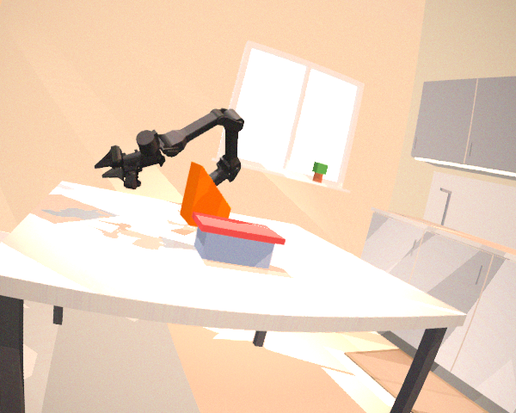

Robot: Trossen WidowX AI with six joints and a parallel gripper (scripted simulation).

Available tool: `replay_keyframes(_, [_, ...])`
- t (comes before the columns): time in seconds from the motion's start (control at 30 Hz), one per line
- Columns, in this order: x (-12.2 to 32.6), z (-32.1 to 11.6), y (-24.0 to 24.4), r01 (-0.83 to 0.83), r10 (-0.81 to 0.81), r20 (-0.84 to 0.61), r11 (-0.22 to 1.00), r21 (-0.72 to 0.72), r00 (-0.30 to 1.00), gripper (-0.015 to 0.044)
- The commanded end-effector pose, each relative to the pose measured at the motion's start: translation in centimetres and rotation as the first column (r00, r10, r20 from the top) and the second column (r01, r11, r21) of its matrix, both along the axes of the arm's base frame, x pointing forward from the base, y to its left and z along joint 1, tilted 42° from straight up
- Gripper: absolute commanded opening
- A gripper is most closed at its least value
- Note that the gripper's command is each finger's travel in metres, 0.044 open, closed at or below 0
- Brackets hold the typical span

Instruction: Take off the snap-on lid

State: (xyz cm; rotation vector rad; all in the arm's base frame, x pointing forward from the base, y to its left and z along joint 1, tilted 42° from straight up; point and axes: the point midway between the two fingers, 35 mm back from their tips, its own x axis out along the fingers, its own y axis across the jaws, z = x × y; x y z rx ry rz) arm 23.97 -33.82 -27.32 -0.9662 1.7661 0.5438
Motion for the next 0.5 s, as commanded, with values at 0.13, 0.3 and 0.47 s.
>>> replay_keyframes(0.13, [-0.3, 3.0, -2.7, 0.0, 0.0, -0.001, 1.0, -0.002, 1.0, 0.0269])
replay_keyframes(0.3, [-0.3, 3.2, -2.8, 0.0, 0.0, -0.001, 1.0, -0.002, 1.0, 0.0235])
replay_keyframes(0.47, [1.6, 6.5, -1.1, 0.267, -0.266, 0.212, 0.963, 0.024, 0.94, 0.0235])
